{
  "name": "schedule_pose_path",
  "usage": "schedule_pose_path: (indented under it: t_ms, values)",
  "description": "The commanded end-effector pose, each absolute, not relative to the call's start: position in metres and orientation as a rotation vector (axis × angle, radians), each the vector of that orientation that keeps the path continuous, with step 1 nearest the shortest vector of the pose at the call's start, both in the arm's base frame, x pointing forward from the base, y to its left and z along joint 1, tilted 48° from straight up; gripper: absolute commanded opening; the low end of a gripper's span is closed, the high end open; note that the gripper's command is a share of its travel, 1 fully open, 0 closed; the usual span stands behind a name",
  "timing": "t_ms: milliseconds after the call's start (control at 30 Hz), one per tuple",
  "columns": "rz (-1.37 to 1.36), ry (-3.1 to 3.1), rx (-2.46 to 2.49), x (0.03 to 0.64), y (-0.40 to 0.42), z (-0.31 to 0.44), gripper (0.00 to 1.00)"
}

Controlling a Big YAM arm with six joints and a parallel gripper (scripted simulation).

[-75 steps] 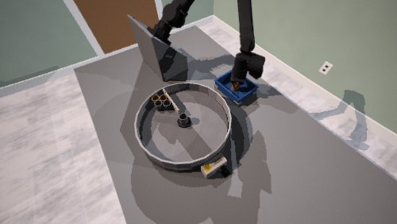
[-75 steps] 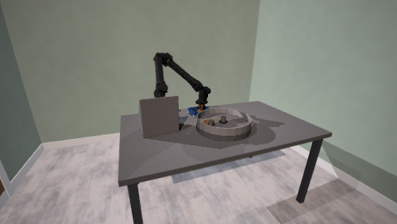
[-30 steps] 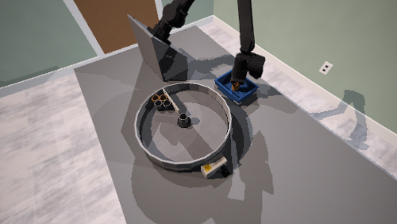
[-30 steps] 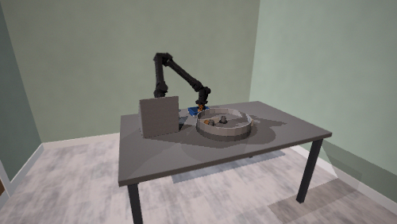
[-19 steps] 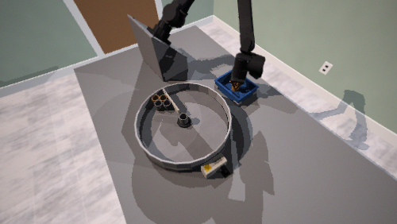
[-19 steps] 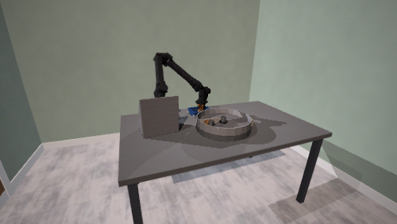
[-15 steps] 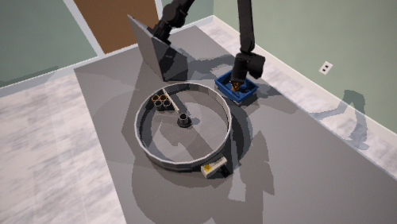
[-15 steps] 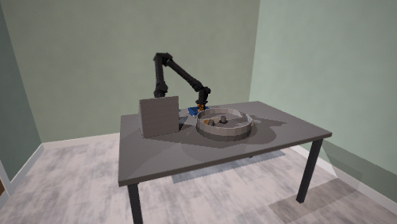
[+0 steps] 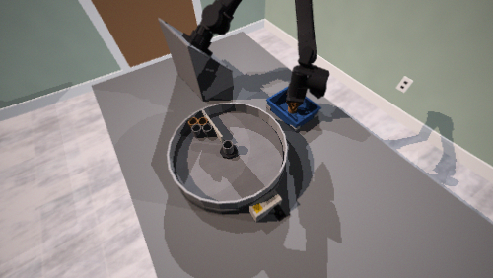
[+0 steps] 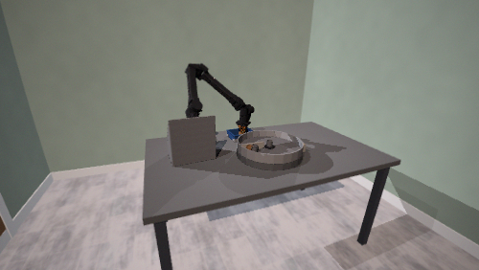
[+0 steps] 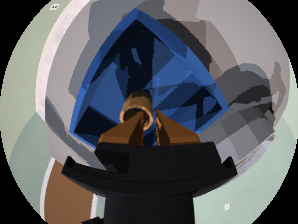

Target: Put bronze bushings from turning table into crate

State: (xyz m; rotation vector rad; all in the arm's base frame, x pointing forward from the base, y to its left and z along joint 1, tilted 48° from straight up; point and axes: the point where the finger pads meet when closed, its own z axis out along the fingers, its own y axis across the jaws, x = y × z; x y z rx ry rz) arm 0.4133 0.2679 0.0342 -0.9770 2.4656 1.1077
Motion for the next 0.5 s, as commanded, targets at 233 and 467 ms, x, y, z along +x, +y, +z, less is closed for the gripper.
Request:
schedule_pose_path:
  t_ms: [233, 467]
  values:
    - [1.095, 2.454, -0.959, 0.421, 0.264, 0.041, 0.16]
    - [1.083, 2.425, -0.958, 0.430, 0.250, 0.062, 0.16]
